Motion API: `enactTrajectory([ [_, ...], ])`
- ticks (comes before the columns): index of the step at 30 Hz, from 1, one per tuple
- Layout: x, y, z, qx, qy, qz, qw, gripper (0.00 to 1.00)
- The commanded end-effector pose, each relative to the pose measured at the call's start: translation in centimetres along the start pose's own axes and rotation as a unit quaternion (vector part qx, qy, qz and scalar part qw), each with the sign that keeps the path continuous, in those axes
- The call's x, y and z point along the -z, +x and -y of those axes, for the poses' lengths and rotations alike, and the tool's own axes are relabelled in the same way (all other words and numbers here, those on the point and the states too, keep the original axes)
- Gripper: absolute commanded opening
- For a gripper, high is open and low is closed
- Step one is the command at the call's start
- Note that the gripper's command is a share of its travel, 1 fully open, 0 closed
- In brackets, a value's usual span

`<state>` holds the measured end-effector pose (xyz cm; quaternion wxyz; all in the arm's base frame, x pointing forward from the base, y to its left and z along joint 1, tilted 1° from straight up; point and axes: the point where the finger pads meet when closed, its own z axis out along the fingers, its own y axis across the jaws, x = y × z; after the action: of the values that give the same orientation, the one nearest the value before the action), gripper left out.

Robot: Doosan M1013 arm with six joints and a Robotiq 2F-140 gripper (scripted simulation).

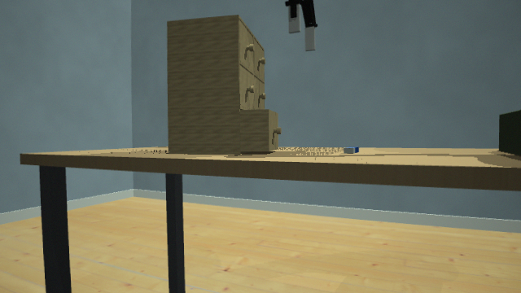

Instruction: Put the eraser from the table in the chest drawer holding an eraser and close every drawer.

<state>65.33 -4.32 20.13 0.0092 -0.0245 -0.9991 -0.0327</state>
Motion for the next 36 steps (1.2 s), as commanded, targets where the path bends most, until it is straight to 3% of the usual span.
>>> enactTrajectory([
  [1, -1.7, -1.7, -0.3, -0.044, -0.020, -0.010, 0.999, 1.00],
  [13, -6.2, -6.4, -0.9, -0.175, -0.065, -0.029, 0.982, 1.00],
  [36, -6.6, -6.7, -1.0, -0.185, -0.068, -0.030, 0.980, 1.00],
])
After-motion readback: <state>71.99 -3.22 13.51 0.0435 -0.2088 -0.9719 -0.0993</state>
